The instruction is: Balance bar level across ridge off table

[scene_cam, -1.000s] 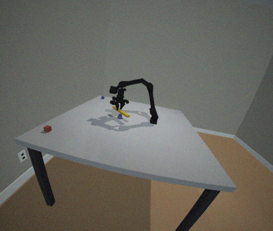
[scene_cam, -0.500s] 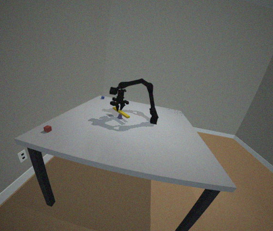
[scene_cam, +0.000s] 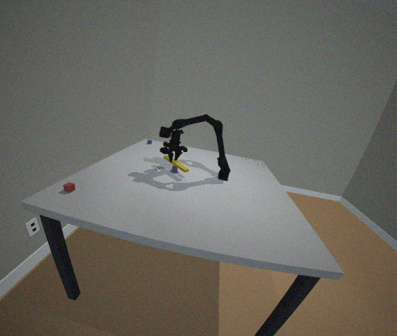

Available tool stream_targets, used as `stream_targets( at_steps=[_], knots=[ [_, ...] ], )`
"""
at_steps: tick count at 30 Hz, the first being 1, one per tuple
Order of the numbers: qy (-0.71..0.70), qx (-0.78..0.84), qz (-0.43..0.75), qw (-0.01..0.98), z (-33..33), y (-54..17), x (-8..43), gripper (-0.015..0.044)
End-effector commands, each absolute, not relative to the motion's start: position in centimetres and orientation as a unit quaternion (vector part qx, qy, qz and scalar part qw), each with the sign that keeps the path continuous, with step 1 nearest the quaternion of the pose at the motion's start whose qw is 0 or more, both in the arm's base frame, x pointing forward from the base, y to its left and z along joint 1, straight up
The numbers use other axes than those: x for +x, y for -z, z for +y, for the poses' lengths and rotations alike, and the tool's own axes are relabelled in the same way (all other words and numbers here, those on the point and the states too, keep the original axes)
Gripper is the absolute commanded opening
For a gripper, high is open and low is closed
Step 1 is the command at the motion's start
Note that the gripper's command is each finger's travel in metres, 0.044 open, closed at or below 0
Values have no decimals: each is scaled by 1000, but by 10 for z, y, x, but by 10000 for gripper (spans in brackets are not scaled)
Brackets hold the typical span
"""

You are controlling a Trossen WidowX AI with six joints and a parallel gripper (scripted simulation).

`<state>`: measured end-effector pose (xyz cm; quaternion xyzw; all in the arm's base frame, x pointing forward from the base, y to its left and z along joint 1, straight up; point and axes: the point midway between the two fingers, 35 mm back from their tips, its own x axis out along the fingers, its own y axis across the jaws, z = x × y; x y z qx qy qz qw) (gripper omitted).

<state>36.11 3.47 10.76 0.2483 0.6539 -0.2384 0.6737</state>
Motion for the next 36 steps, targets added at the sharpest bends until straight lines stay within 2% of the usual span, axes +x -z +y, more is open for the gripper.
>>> stream_targets(
  at_steps=[1,36],
  knots=[
    [240,250,653,674,35,-107,361,0],
    [240,250,653,674,35,-104,361,0]
  ],
)
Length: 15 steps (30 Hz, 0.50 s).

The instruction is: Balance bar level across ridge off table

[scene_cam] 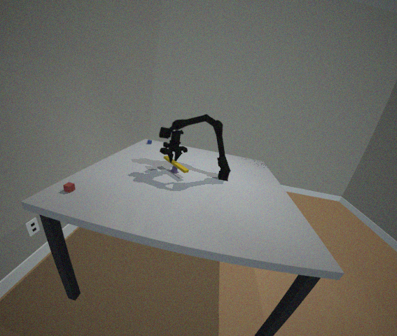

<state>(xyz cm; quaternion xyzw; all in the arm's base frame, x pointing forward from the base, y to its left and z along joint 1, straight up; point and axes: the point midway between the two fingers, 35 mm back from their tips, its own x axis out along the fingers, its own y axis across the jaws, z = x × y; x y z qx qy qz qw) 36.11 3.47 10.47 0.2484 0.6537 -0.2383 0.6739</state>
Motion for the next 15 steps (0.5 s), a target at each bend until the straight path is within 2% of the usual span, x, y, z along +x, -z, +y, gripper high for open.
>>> stream_targets(
  at_steps=[1,15],
  knots=[
    [240,250,653,674,35,-104,361,0],
    [240,250,653,674,35,-103,361,0]
  ],
)
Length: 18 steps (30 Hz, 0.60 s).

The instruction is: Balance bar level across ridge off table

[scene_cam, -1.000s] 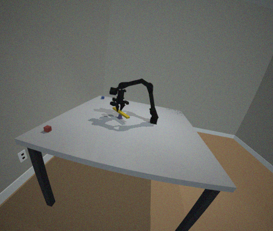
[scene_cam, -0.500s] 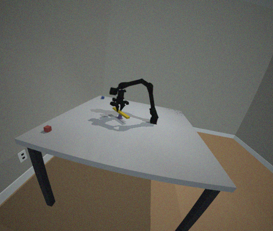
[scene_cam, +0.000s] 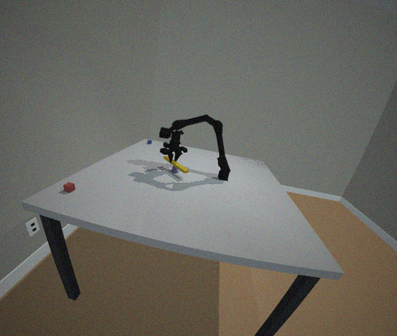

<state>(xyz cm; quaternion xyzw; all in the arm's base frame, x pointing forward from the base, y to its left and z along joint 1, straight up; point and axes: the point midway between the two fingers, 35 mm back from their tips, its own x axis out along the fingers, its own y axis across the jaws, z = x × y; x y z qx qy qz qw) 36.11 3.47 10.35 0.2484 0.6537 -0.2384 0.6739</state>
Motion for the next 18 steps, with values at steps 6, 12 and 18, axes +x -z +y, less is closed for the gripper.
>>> stream_targets(
  at_steps=[6,12,18],
  knots=[
    [240,250,653,674,35,-102,361,0],
    [240,250,653,674,35,-102,361,0],
    [240,250,653,674,35,-101,361,0]
  ],
)
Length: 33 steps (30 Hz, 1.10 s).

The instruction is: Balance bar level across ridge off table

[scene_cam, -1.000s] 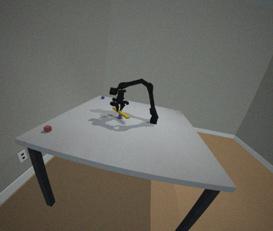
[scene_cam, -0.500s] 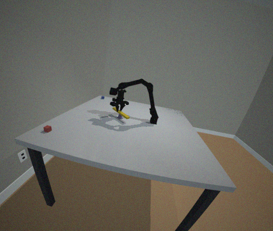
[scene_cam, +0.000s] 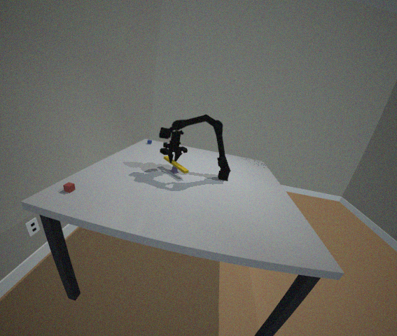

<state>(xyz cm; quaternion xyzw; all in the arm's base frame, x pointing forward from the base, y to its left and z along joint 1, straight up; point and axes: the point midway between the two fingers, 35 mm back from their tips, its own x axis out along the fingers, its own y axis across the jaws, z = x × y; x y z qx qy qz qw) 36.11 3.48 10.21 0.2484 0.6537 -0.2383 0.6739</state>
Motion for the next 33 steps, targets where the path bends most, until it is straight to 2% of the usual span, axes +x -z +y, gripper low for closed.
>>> stream_targets(
  at_steps=[1,33],
  knots=[
    [240,250,653,674,35,-101,361,0],
    [240,250,653,674,35,-99,361,0]
  ],
)
